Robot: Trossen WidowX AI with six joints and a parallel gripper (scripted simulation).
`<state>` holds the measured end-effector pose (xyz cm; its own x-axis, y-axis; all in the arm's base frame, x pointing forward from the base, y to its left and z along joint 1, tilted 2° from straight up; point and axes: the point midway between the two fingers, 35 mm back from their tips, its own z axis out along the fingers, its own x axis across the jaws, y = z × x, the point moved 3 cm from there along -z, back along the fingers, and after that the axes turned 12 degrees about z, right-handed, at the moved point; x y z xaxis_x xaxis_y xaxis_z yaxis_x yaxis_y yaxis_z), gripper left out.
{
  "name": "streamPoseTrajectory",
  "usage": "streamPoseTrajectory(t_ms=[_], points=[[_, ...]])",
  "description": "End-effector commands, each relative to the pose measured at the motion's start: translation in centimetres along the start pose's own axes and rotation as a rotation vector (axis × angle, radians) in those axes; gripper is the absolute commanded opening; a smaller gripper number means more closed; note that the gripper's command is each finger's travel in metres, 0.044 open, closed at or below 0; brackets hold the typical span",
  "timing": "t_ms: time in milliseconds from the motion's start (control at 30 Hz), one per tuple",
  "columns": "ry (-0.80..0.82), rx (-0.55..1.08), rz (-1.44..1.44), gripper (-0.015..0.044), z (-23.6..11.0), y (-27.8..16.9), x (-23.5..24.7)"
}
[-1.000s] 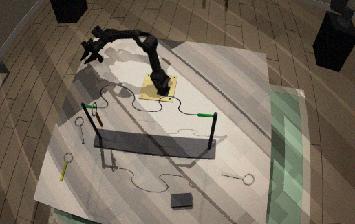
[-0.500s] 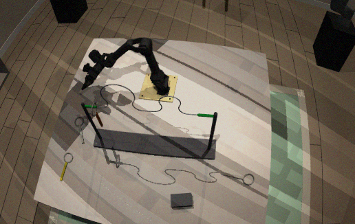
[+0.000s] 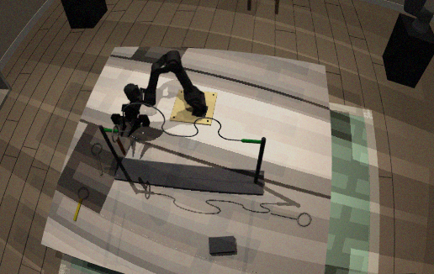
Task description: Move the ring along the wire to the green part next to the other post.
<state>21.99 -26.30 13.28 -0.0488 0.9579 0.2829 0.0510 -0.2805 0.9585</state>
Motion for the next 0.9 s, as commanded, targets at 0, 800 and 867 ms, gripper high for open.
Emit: streamPoseTrajectory(t_ms=[0,800,867], points=[[0.059,0.004,-0.103,0.0160,0.5,-1.4,2.0],[0.060,0.000,-0.103,0.0160,5.2,3.2,4.6],[0.060,0.000,-0.103,0.0160,5.5,3.3,4.6]])
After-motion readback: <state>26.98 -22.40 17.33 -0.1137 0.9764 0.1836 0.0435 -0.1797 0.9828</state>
